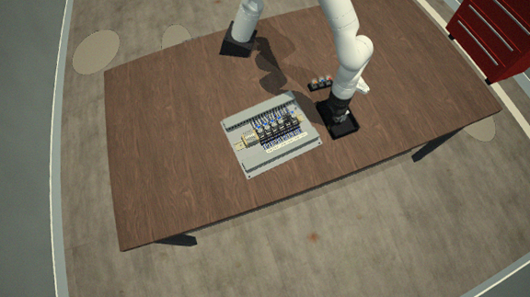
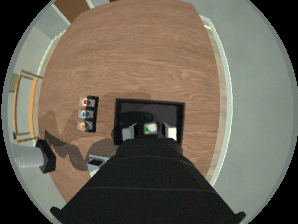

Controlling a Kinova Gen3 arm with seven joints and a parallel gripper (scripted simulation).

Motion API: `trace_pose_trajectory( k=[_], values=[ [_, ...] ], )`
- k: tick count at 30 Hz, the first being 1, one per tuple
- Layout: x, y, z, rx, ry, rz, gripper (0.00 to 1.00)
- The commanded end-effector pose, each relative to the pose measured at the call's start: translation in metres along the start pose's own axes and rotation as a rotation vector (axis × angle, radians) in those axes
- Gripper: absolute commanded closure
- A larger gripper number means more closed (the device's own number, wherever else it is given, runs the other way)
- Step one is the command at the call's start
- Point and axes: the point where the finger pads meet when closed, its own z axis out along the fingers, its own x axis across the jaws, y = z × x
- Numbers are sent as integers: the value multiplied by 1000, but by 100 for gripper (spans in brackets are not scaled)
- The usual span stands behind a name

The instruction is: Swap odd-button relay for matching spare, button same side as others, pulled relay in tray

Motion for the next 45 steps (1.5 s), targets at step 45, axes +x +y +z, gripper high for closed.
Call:
trace_pose_trajectory(
  k=[45],
  values=[
    [2, 2, -83, 0, 2, 0, 0]
  ],
)
